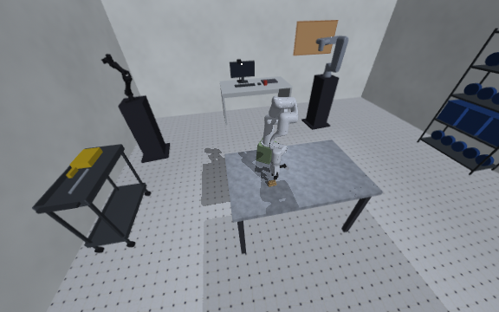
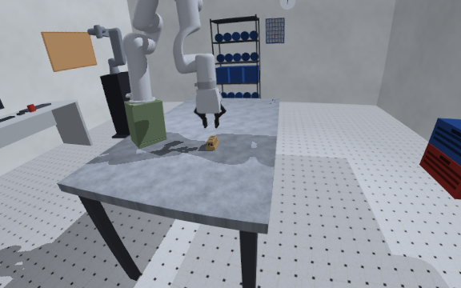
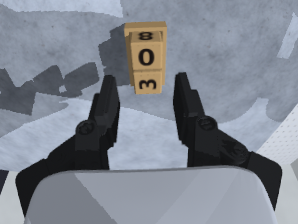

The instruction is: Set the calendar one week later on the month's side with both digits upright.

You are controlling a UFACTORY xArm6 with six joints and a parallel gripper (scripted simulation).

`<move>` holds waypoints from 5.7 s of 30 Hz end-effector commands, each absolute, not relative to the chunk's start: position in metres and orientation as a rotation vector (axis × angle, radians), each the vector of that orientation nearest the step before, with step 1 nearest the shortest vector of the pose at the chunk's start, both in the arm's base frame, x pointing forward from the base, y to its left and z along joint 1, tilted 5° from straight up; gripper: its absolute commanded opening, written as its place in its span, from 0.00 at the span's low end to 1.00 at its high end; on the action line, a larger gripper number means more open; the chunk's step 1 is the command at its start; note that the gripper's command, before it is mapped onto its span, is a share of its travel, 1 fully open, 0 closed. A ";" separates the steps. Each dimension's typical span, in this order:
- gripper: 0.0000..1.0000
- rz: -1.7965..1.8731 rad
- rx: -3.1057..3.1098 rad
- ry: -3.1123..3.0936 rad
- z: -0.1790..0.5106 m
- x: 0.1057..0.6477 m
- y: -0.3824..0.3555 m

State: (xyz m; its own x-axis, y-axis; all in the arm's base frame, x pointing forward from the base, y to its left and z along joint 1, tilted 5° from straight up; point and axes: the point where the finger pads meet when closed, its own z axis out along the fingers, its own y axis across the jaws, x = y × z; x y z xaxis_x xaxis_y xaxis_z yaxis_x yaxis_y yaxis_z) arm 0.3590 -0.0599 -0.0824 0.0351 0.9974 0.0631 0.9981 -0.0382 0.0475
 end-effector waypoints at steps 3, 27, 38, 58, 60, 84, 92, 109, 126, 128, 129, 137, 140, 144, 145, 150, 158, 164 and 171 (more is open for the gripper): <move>0.47 -0.131 -2.255 -2.174 -0.093 0.361 -0.059; 0.47 -0.131 -2.255 -2.174 -0.119 0.362 -0.058; 0.47 -0.131 -2.255 -2.174 -0.121 0.362 -0.058; 0.47 -0.131 -2.255 -2.174 -0.121 0.362 -0.058; 0.47 -0.131 -2.255 -2.174 -0.121 0.362 -0.058; 0.47 -0.131 -2.255 -2.174 -0.121 0.363 -0.058; 0.47 -0.131 -2.255 -2.174 -0.121 0.363 -0.058; 0.47 -0.131 -2.255 -2.174 -0.121 0.363 -0.058; 0.47 -0.131 -2.255 -2.174 -0.121 0.363 -0.058; 0.47 -0.131 -2.255 -2.174 -0.122 0.363 -0.058; 0.47 -0.131 -2.255 -2.174 -0.122 0.363 -0.058; 0.47 -0.131 -2.255 -2.174 -0.129 0.364 -0.057; 0.47 -0.131 -2.255 -2.174 -0.133 0.364 -0.057; 0.47 -0.131 -2.255 -2.174 -0.140 0.364 -0.057; 0.47 -0.131 -2.255 -2.174 -0.140 0.364 -0.057; 0.47 -0.131 -2.255 -2.174 -0.145 0.365 -0.056; 0.47 -0.131 -2.255 -2.174 -0.147 0.365 -0.056; 0.47 -0.131 -2.255 -2.174 -0.147 0.365 -0.056; 0.47 -0.131 -2.255 -2.174 -0.147 0.365 -0.056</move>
